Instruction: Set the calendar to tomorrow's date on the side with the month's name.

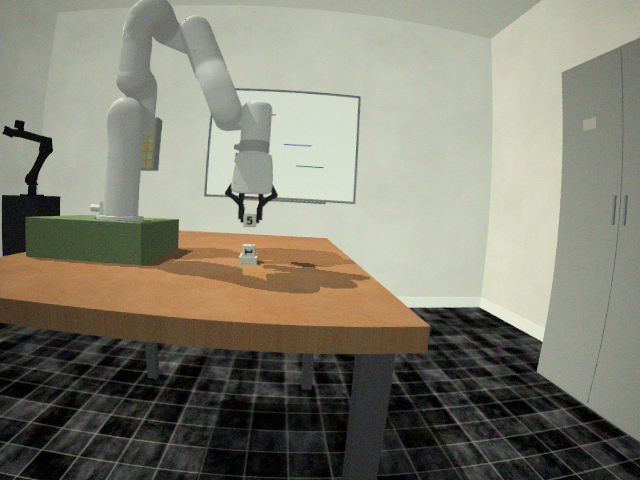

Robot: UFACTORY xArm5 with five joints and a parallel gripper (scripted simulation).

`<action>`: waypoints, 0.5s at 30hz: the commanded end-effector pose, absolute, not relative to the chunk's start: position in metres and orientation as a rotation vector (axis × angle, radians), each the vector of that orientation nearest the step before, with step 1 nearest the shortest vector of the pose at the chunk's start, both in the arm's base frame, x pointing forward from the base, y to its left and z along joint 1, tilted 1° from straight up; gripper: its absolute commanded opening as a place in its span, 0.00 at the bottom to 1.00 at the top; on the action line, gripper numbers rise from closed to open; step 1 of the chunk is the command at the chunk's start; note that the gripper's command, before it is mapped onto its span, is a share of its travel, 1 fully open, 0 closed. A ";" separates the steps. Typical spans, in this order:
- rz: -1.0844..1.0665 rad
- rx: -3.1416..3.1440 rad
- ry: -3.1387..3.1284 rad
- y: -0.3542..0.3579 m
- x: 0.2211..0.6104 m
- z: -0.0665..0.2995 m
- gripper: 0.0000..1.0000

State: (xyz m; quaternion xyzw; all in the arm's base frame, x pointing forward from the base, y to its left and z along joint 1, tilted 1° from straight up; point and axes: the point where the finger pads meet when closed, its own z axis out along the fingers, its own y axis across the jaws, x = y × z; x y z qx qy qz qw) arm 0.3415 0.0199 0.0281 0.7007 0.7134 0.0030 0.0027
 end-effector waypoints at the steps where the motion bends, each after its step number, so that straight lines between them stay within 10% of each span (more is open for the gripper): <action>1: 0.008 2.198 2.238 0.020 0.341 0.047 0.29; 15: 0.008 2.187 2.249 0.020 0.341 0.047 0.29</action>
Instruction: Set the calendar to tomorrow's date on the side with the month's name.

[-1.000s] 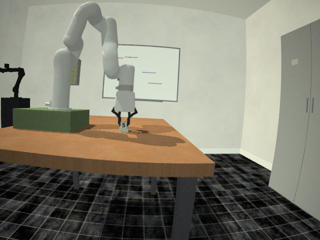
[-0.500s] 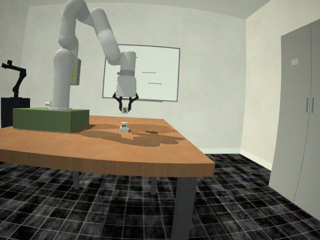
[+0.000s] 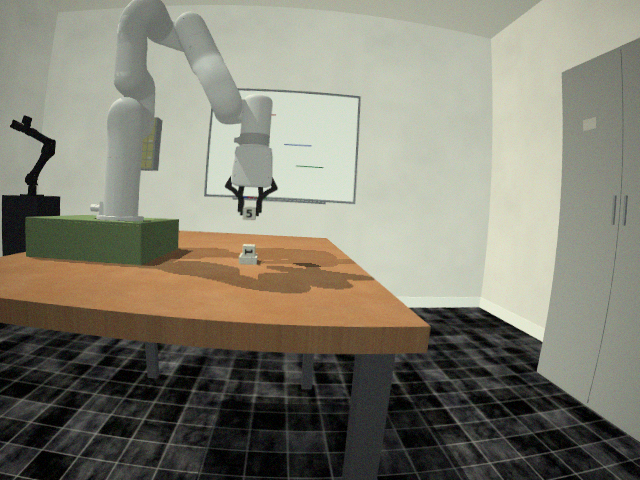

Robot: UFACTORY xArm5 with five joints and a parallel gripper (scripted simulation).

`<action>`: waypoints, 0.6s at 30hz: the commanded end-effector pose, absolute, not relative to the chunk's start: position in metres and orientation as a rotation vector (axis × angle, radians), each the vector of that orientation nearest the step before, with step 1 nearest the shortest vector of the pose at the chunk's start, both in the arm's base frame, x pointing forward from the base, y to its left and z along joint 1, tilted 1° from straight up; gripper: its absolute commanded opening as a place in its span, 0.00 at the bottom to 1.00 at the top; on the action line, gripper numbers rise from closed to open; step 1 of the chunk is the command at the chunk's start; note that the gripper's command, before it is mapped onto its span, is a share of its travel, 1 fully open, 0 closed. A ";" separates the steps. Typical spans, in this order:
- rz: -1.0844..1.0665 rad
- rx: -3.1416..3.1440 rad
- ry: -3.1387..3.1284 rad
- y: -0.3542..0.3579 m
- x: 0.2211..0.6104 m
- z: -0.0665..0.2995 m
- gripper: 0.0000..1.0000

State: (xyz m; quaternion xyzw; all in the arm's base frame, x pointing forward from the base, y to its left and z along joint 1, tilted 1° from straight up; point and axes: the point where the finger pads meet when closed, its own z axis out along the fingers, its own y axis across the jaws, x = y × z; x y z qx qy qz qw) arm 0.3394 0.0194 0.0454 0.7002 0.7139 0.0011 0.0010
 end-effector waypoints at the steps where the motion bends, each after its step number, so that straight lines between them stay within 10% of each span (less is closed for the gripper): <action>1: 0.008 2.179 2.257 0.019 0.341 0.047 0.29; 18: 0.006 1.670 2.655 0.019 0.341 0.047 0.29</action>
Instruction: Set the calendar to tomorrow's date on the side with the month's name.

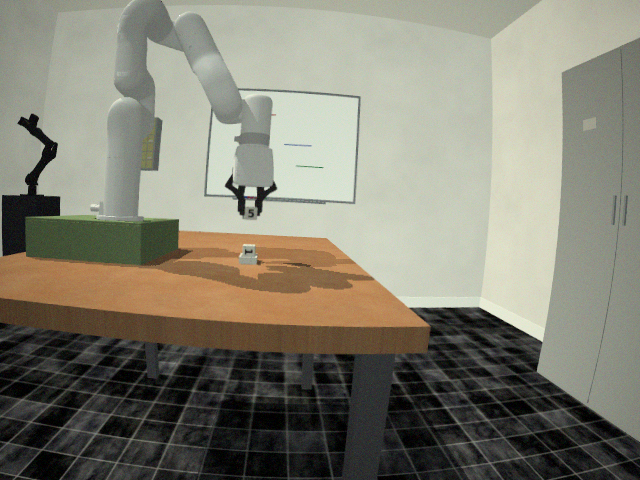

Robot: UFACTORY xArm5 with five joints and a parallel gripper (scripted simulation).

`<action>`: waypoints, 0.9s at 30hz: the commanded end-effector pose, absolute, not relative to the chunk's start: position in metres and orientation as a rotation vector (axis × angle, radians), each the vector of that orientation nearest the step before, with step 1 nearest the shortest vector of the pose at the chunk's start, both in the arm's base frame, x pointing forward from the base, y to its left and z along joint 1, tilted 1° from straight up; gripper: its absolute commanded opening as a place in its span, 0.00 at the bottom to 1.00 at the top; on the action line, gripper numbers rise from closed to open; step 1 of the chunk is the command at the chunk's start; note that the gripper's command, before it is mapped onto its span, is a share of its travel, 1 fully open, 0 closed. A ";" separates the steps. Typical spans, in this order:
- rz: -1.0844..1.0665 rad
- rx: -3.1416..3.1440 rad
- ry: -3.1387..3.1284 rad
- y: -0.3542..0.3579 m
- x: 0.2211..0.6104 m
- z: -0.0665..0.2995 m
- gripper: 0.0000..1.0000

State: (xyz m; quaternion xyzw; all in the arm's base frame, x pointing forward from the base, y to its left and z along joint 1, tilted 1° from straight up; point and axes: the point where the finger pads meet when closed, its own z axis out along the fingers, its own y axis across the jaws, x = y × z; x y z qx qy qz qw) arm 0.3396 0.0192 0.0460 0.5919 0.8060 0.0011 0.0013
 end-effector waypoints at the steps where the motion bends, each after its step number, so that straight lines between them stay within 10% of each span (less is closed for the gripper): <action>1: 0.006 1.637 2.675 0.019 0.341 0.047 0.29; 27: 0.002 0.618 3.075 0.018 0.341 0.048 0.29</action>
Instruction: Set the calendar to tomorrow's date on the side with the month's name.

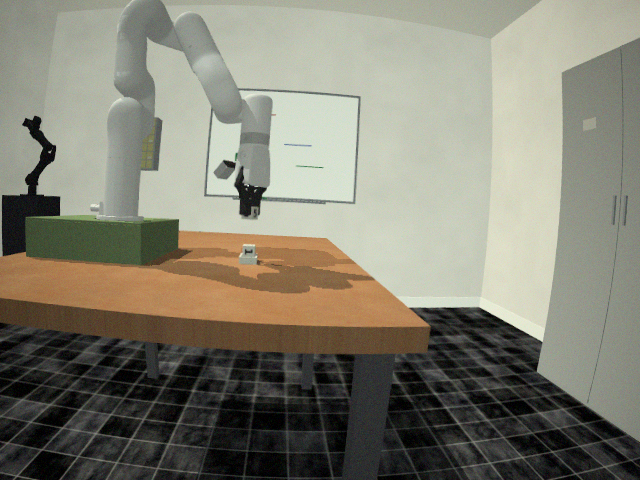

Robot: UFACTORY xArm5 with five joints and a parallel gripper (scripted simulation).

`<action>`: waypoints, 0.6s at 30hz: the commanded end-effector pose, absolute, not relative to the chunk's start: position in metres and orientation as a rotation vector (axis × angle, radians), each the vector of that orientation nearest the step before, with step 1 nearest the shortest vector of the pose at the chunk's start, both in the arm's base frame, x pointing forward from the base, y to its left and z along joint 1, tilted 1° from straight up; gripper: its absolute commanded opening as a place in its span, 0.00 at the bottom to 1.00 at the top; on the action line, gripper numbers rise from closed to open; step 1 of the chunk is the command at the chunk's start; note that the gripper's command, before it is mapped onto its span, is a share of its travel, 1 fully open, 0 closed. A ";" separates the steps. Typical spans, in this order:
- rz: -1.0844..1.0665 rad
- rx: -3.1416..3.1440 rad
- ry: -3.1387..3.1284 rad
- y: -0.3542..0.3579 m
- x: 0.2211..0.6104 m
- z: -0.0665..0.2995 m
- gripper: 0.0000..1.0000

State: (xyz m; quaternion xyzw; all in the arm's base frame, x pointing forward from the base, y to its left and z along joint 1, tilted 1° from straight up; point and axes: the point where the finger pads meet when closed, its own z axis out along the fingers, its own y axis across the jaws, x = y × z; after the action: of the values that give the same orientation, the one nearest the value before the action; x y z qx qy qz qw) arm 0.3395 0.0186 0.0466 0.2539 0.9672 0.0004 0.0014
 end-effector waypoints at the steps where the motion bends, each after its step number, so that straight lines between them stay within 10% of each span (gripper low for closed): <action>1: 0.002 0.618 3.075 0.018 0.341 0.048 0.29; 18: 0.000 -0.125 3.134 0.018 0.341 0.048 0.29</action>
State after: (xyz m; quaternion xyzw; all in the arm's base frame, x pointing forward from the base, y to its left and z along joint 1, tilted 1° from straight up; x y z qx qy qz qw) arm 0.3395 0.0181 0.0471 0.0035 1.0000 0.0001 0.0012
